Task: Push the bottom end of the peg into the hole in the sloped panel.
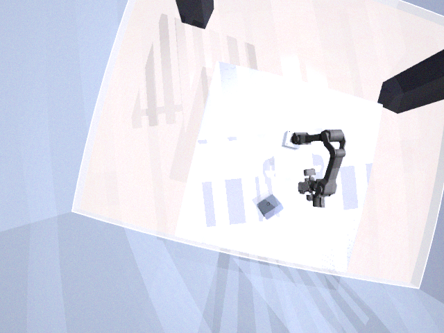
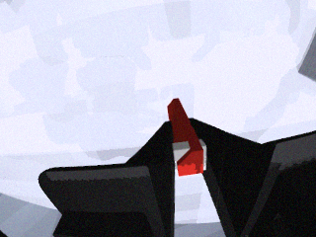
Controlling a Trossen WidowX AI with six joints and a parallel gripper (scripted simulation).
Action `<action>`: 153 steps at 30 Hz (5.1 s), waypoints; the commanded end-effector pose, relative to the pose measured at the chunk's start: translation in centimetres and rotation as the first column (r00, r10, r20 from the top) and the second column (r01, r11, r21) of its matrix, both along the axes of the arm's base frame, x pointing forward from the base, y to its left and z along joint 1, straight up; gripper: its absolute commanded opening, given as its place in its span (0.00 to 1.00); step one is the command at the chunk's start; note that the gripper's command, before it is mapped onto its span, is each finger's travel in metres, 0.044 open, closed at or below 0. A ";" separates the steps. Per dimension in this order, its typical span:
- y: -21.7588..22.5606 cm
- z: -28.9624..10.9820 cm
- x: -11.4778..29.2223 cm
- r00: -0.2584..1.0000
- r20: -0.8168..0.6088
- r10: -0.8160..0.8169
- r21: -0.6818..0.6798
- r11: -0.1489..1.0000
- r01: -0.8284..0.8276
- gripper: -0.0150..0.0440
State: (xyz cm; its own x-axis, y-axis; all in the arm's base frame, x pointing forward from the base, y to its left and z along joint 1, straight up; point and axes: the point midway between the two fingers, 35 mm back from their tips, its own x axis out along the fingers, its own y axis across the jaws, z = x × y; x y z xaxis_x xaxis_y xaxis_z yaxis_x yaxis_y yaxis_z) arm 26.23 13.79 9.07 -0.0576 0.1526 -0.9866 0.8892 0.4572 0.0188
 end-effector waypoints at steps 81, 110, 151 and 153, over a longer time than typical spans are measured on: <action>-7.0 -0.1 7.1 0.915 -0.147 -0.375 0.304 0.863 0.402 0.25; -10.6 0.1 9.2 0.853 -0.196 -0.483 0.402 0.754 0.519 0.25; -16.7 0.6 11.3 0.746 -0.260 -0.612 0.531 0.555 0.640 0.25; -17.0 0.6 11.4 0.741 -0.263 -0.618 0.537 0.544 0.645 0.25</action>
State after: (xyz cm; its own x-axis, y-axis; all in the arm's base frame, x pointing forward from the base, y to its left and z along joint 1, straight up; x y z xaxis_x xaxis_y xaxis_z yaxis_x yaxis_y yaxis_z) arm 37.30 -2.70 9.65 0.2271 0.6739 -0.7031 0.9535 -0.3009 0.0196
